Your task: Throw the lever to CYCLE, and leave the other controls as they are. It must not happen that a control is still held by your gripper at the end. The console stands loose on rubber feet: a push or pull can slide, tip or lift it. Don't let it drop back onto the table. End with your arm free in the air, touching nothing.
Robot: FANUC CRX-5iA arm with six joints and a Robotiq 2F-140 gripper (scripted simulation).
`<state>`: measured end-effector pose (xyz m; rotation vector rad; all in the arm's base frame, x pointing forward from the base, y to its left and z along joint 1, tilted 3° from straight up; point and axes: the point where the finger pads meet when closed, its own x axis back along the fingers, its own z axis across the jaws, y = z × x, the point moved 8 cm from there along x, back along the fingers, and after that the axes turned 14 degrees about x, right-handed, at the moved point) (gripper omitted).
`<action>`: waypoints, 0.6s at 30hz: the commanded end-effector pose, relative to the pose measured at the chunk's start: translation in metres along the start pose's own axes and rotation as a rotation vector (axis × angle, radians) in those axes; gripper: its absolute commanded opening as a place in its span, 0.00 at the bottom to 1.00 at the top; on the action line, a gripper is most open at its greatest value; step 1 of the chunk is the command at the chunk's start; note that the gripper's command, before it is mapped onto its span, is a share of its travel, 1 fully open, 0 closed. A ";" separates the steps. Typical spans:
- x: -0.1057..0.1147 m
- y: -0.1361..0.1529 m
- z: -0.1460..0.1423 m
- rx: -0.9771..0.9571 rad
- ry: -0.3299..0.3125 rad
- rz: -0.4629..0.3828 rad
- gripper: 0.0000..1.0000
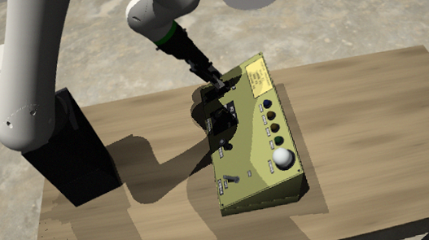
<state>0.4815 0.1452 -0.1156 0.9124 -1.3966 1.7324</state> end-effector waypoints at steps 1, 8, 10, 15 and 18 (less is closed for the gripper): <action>0.000 0.000 0.000 0.000 0.000 0.000 0.00; 0.000 0.000 0.000 0.000 0.000 0.000 0.00; 0.000 0.000 0.000 0.000 0.000 0.000 0.44; 0.000 0.000 0.000 0.000 0.000 0.000 0.44; 0.000 0.000 0.000 0.000 0.000 0.000 0.44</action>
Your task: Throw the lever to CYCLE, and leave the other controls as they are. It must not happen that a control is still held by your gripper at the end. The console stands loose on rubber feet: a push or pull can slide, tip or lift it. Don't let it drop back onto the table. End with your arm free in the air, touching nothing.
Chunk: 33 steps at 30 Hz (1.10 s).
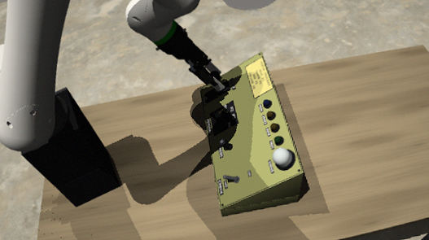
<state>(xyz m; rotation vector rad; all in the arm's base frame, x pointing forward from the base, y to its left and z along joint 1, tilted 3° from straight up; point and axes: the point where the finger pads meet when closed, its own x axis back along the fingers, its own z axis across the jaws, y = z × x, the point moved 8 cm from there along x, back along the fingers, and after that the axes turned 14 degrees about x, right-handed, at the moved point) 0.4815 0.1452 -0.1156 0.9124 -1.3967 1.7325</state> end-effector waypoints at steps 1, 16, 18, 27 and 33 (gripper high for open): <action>0.000 0.000 0.000 0.000 0.000 0.000 0.44; 0.004 0.000 0.000 0.000 0.000 0.000 0.44; 0.006 0.000 0.000 0.000 0.000 0.000 0.44; 0.050 0.000 0.000 0.000 0.000 0.000 0.44; 0.078 0.000 0.000 0.000 0.000 0.000 0.44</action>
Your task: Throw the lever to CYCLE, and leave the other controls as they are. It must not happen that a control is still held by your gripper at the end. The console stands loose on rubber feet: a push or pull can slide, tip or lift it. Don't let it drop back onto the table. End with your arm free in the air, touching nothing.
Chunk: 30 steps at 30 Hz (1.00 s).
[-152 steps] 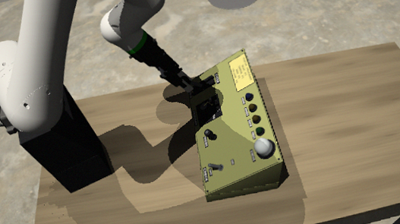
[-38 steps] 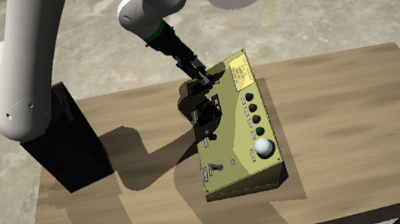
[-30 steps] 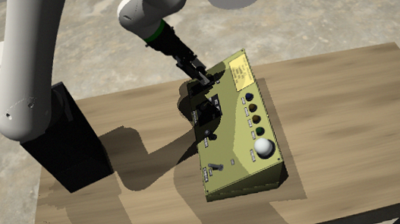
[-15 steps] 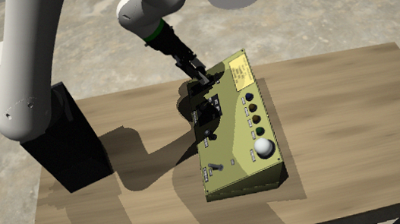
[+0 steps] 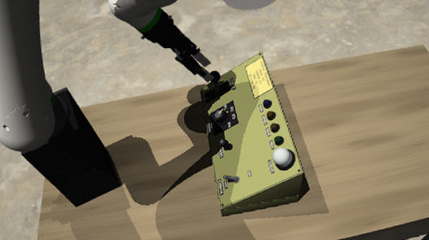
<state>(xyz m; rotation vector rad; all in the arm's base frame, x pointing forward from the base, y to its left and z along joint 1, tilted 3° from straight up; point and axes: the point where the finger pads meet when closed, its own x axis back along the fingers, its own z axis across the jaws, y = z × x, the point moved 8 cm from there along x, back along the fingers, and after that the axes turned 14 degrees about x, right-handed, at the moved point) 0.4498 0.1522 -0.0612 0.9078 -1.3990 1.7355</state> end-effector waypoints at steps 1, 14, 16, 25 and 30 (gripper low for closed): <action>0.014 -0.001 0.001 0.001 -0.002 -0.004 0.44; 0.034 -0.001 0.001 0.001 -0.002 -0.004 1.00; 0.034 -0.001 0.001 0.001 -0.002 -0.004 1.00; 0.034 -0.001 0.001 0.001 -0.002 -0.004 1.00; 0.034 -0.001 0.001 0.001 -0.002 -0.004 1.00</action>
